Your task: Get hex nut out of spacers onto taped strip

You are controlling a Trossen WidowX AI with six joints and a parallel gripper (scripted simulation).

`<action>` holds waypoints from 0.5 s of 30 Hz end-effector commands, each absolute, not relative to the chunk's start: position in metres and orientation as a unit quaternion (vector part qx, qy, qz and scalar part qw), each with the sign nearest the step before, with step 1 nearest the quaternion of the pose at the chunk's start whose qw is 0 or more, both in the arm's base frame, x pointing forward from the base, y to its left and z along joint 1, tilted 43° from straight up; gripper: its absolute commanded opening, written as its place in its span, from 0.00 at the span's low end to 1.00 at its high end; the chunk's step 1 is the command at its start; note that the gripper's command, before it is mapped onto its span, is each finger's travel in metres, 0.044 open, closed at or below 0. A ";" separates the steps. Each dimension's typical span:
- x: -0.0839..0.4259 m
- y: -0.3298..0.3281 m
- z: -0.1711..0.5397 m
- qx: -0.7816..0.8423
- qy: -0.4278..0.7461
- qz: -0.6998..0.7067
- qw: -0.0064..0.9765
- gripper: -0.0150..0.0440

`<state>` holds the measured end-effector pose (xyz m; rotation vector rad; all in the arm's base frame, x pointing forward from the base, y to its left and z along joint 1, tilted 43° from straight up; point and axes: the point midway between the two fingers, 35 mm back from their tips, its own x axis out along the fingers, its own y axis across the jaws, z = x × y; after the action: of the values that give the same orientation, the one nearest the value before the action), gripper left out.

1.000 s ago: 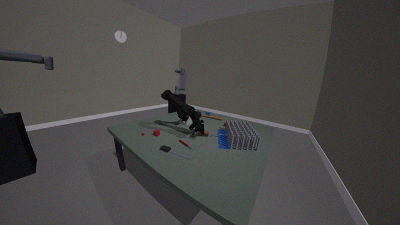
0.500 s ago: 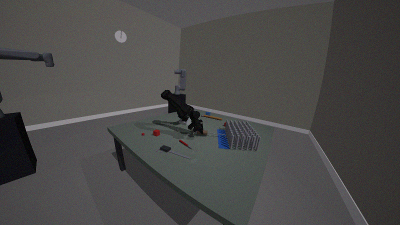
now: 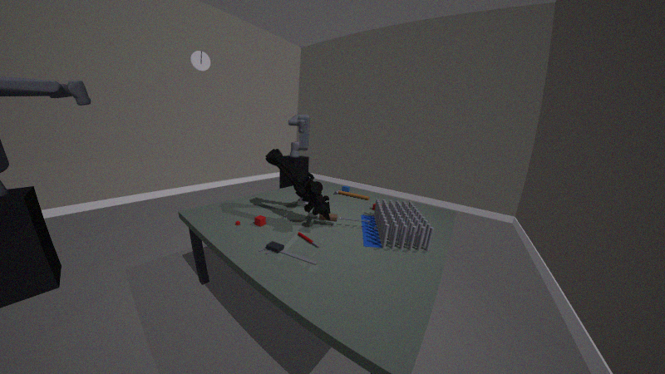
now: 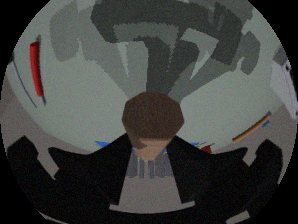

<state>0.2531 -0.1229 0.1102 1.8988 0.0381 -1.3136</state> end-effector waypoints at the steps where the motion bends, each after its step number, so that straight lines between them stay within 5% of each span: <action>1: 0.253 -0.117 0.118 0.754 0.021 -0.516 0.406 0.25; 15: 0.267 -0.072 0.165 0.755 0.022 -0.520 0.400 0.25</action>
<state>0.2638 -0.0846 0.1523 1.9045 0.0577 -1.3160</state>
